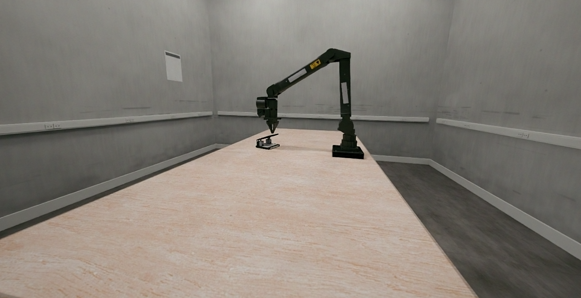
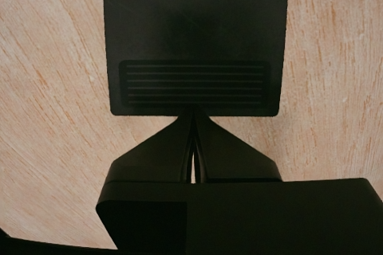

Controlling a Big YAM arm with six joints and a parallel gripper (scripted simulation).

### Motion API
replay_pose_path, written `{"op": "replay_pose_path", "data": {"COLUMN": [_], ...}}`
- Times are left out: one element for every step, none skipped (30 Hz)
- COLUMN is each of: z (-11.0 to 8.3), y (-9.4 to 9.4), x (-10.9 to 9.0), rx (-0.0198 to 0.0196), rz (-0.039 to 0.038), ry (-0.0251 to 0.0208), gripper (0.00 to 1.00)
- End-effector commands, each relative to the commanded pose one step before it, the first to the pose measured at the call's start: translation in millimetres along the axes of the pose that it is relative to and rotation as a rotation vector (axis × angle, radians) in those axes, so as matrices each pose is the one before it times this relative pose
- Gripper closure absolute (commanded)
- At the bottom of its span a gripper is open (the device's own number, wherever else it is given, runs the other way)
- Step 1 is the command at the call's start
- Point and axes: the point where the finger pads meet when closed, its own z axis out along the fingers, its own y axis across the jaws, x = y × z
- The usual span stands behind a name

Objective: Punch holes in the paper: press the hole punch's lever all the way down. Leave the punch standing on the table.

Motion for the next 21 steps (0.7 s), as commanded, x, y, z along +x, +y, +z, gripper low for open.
{"op": "replay_pose_path", "data": {"z": [12.01, 1.05, 0.73, 0.00, 0.00, 0.46, 0.28, 0.21, 0.18, 0.15, 0.13, 0.11, 0.09, 0.08, 0.07, 0.06, 0.05, 0.04, 0.04, 0.03, 0.00], "y": [5.37, -0.05, -0.04, 0.00, 0.00, -0.03, -0.06, -0.05, -0.04, -0.04, -0.03, -0.03, -0.02, -0.02, -0.02, -0.01, -0.01, -0.01, -0.01, -0.01, 0.00], "x": [0.65, 0.33, 0.27, 0.00, 0.00, 0.22, 0.17, 0.14, 0.12, 0.10, 0.09, 0.07, 0.06, 0.05, 0.05, 0.04, 0.03, 0.03, 0.02, 0.02, 0.00], "rx": [-0.00165, 0.00031, 0.00026, 0.00000, 0.00000, 0.00025, 0.00021, 0.00018, 0.00015, 0.00013, 0.00011, 0.00009, 0.00008, 0.00007, 0.00006, 0.00005, 0.00004, 0.00004, 0.00003, 0.00003, 0.00000], "rz": [0.00161, 0.00000, -0.00001, 0.00000, 0.00000, -0.00009, 0.00000, -0.00001, -0.00001, -0.00001, -0.00001, -0.00001, 0.00000, 0.00000, 0.00000, 0.00000, 0.00000, 0.00000, 0.00000, 0.00000, 0.00000], "ry": [0.00525, 0.00103, 0.00088, 0.00000, 0.00000, 0.00074, 0.00063, 0.00053, 0.00045, 0.00038, 0.00033, 0.00028, 0.00024, 0.00020, 0.00017, 0.00015, 0.00012, 0.00010, 0.00009, 0.00008, 0.00000], "gripper": [1.00, 1.00, 1.00, 1.00, 1.00, 1.00, 1.00, 1.00, 1.00, 1.00, 1.00, 1.00, 1.00, 1.00, 1.00, 1.00, 1.00, 1.00, 1.00, 1.00, 1.00]}}
